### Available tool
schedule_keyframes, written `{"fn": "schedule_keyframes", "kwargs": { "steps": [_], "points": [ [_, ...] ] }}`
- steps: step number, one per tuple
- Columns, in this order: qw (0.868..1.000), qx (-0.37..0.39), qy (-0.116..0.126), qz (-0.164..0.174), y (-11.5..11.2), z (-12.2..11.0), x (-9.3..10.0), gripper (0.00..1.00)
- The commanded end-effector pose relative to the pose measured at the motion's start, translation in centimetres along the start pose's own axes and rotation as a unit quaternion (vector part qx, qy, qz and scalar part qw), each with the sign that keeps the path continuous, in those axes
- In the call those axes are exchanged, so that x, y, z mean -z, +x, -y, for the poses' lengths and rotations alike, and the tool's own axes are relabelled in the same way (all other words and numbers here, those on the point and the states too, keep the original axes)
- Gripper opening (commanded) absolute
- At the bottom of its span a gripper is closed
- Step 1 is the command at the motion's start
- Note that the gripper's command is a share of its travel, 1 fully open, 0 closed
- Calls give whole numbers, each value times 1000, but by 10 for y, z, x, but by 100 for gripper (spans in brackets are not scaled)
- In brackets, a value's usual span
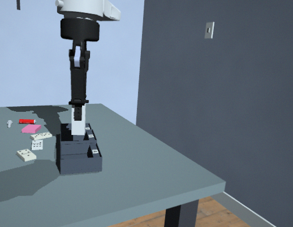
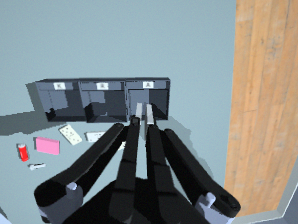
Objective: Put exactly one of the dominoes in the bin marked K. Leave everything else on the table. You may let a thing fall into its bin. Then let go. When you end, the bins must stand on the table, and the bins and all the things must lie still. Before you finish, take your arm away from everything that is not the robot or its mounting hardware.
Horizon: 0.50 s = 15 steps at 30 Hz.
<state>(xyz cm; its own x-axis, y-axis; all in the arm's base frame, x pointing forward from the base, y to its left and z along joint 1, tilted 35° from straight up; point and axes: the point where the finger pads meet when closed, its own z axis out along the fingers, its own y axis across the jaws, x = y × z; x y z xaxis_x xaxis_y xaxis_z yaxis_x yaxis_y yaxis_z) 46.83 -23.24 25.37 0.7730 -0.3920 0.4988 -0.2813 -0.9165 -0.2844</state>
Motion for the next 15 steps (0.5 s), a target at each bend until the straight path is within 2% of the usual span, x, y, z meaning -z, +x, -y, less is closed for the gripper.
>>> {"fn": "schedule_keyframes", "kwargs": {
  "steps": [1, 15],
  "points": [
    [1000, 7, 1, -3, 2, 0, 0, 5],
    [1000, 7, 1, -3, 2, 0, -27, 5]
  ]
}}
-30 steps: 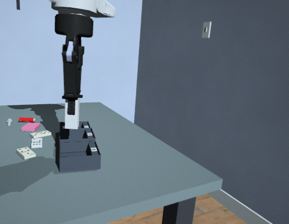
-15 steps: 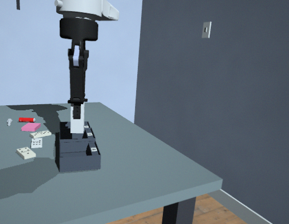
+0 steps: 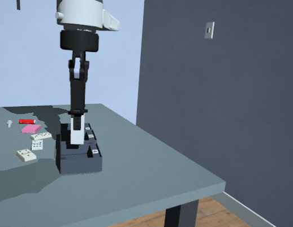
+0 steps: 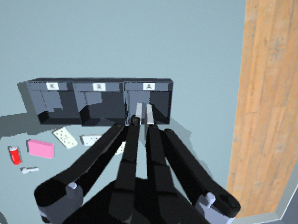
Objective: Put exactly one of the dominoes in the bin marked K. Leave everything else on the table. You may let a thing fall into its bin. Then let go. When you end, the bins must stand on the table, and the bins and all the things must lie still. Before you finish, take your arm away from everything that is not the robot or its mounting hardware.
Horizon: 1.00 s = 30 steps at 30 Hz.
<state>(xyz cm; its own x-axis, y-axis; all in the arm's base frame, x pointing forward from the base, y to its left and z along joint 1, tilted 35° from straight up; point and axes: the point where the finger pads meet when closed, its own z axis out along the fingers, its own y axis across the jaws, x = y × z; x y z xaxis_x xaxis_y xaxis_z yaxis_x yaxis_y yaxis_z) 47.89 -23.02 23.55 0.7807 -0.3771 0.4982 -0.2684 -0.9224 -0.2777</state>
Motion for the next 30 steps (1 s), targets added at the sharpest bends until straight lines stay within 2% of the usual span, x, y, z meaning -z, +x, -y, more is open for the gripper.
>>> {"fn": "schedule_keyframes", "kwargs": {
  "steps": [1, 10, 30],
  "points": [
    [1000, -1, 0, -6, 4, 0, -8, 5],
    [1000, -1, 0, -6, 4, 0, -31, 5],
    [1000, -1, 0, -6, 4, 0, -31, 5]
  ]
}}
